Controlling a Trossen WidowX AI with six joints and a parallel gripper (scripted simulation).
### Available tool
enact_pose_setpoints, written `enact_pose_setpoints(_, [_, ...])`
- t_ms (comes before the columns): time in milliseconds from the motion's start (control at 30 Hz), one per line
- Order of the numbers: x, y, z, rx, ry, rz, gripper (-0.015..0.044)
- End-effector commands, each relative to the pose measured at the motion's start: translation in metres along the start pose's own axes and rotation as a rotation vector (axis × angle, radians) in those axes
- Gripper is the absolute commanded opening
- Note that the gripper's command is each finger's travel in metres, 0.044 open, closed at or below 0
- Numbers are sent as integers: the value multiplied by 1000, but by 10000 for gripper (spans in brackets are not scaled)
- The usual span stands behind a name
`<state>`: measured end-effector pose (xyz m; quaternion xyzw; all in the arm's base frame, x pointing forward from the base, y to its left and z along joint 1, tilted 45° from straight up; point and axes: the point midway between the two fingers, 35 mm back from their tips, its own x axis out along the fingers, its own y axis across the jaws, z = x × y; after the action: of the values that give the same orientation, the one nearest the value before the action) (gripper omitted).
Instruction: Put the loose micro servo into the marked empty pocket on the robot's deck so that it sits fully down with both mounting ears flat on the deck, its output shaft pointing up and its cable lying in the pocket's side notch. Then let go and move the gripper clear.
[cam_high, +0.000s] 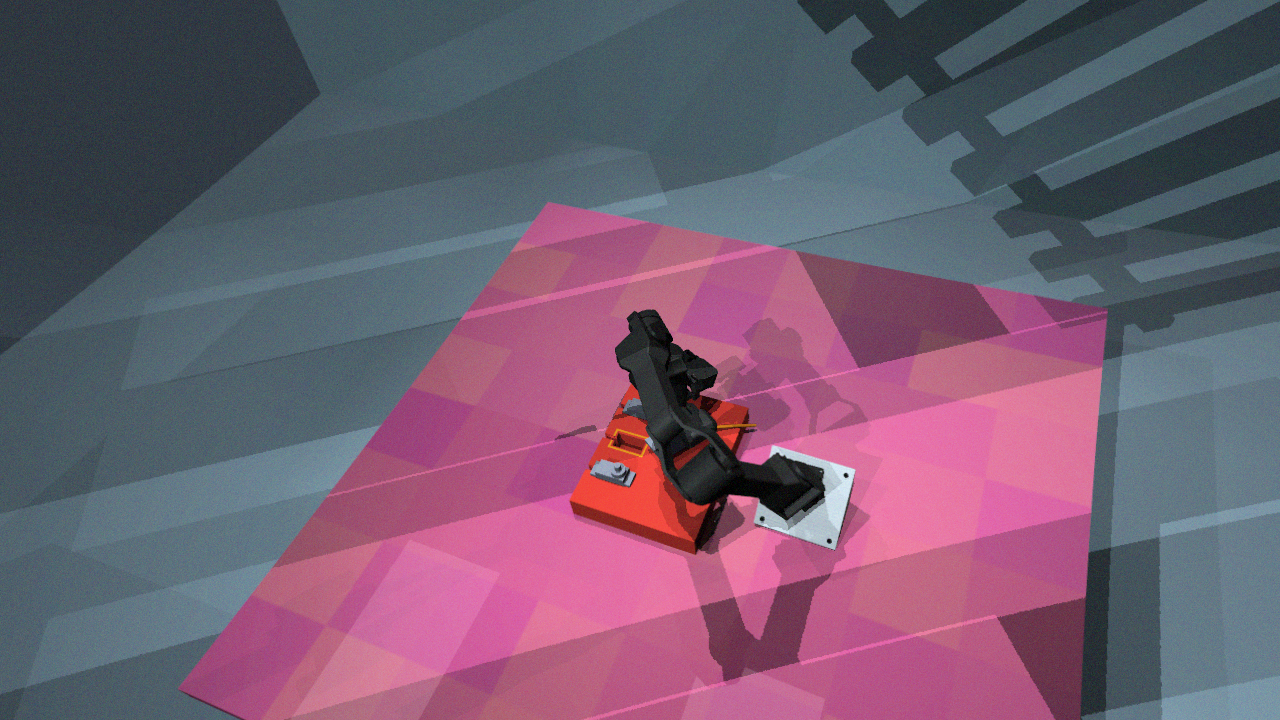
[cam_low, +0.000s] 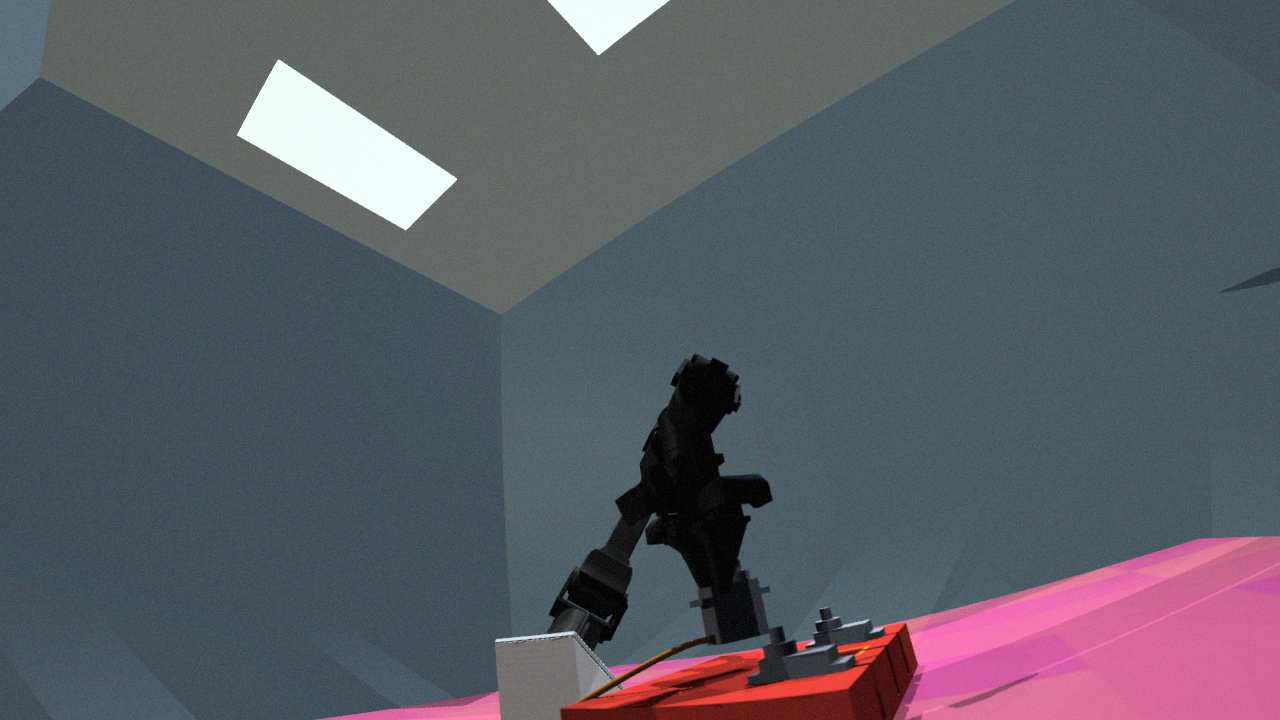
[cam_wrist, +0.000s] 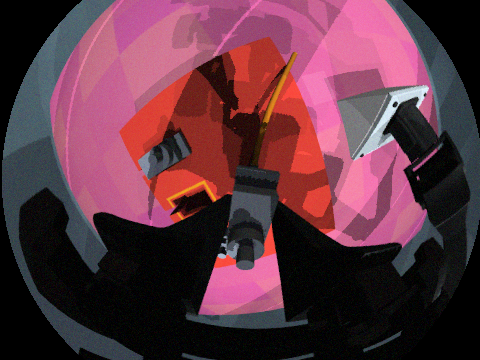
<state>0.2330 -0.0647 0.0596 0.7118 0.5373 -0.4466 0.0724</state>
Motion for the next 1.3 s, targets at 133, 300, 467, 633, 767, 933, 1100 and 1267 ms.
enact_pose_setpoints(133, [-1,-5,-7,-50,5,4,0])
enact_pose_setpoints(300, [-1,-5,-7,-214,5,4,0])
enact_pose_setpoints(467, [-1,-5,-7,-386,4,5,0])
enact_pose_setpoints(633, [-1,-5,-7,-559,4,5,0])
enact_pose_setpoints(767, [-1,-5,-7,-697,4,5,0])
enact_pose_setpoints(933, [-1,-5,-7,-870,3,6,0])
enact_pose_setpoints(1100, [-1,-5,-7,-1042,3,6,0])
enact_pose_setpoints(1267, [-1,-5,-7,-1215,2,7,0])
